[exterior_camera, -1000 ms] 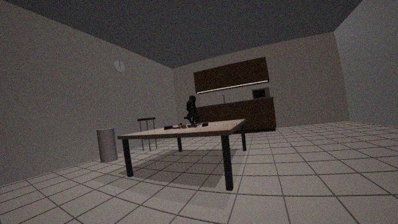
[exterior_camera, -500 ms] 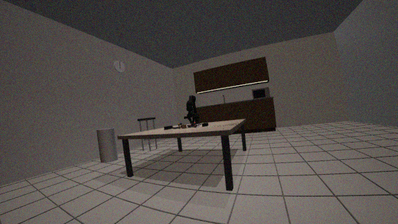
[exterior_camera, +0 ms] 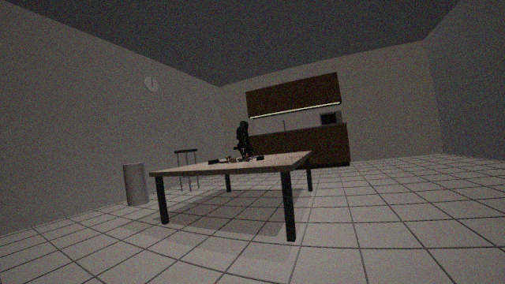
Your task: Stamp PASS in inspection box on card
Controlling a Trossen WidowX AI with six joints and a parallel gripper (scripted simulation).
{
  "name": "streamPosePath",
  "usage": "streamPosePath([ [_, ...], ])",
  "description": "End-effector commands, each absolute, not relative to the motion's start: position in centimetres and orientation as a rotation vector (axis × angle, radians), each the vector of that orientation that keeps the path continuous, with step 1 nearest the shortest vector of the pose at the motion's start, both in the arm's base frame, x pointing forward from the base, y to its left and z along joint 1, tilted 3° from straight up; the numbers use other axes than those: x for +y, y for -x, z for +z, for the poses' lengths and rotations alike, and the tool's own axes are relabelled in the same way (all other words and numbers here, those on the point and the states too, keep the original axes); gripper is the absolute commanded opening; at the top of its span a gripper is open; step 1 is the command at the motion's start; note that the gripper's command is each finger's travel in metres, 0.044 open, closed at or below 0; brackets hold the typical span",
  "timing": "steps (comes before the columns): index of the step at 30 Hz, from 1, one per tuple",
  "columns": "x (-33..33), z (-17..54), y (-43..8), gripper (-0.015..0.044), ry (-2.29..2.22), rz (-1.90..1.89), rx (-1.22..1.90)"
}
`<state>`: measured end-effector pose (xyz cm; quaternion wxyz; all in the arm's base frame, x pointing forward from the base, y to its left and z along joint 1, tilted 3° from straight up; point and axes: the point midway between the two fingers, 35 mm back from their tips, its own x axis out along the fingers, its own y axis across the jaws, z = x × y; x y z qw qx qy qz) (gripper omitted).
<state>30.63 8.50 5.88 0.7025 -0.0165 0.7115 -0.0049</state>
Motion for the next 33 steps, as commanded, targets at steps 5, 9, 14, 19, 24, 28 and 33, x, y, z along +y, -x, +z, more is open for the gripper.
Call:
streamPosePath([
  [5,8.6,7.5,-31.0,0.0000,0.037,-0.011,1.572],
  [9,8.6,8.1,-31.0,0.0000,0.037,-0.011,1.572],
  [14,8.6,8.9,-31.0,0.0000,0.037,-0.011,1.572],
  [19,8.6,9.7,-30.9,0.0000,0.037,-0.011,1.572],
  [24,8.6,10.4,-30.9,0.0000,0.037,-0.011,1.572],
  [28,8.5,10.5,-30.9,0.0000,0.033,-0.015,1.572],
  [33,6.0,10.6,-30.1,0.0000,-0.056,-0.108,1.569],
])
